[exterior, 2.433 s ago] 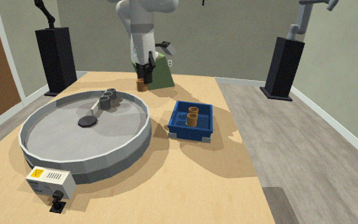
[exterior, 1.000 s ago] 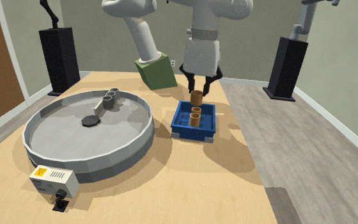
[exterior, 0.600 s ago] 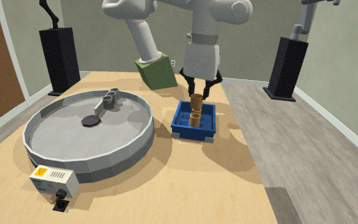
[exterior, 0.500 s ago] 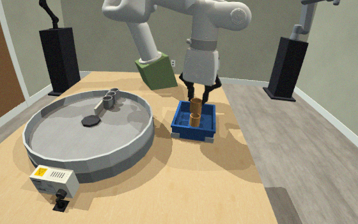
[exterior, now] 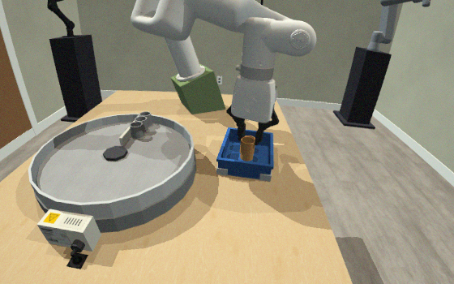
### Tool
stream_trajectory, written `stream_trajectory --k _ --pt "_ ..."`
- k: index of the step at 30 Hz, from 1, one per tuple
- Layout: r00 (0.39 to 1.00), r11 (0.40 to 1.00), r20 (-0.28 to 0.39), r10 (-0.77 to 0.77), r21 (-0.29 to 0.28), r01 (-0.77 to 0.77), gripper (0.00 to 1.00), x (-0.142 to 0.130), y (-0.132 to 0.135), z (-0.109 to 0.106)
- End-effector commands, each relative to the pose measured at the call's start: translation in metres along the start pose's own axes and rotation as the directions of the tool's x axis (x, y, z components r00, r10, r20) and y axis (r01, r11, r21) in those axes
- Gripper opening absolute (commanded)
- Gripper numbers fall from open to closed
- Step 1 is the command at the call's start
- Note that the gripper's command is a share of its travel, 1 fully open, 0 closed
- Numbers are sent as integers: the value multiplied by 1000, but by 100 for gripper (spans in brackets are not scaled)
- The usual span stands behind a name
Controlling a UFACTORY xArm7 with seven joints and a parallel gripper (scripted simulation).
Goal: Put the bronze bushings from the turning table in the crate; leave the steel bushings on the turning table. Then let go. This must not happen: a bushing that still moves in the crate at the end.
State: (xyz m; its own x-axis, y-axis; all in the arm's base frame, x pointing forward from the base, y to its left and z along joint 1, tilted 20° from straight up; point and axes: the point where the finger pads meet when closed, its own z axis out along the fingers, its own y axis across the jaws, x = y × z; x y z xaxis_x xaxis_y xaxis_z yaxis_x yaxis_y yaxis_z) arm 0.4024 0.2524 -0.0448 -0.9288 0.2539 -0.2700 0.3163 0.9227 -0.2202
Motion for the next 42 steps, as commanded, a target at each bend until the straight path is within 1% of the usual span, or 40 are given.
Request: stream_trajectory --k 1,11,21,36,42 --pt "1000 1000 1 0 -3 0 0 0 1 -1" --pt "1000 1000 1 0 -3 0 0 0 1 -1" --pt "1000 1000 1 0 -3 0 0 0 1 6" --pt "1000 1000 1 0 -3 0 0 0 1 31" --pt "1000 1000 1 0 -3 0 0 0 1 36"
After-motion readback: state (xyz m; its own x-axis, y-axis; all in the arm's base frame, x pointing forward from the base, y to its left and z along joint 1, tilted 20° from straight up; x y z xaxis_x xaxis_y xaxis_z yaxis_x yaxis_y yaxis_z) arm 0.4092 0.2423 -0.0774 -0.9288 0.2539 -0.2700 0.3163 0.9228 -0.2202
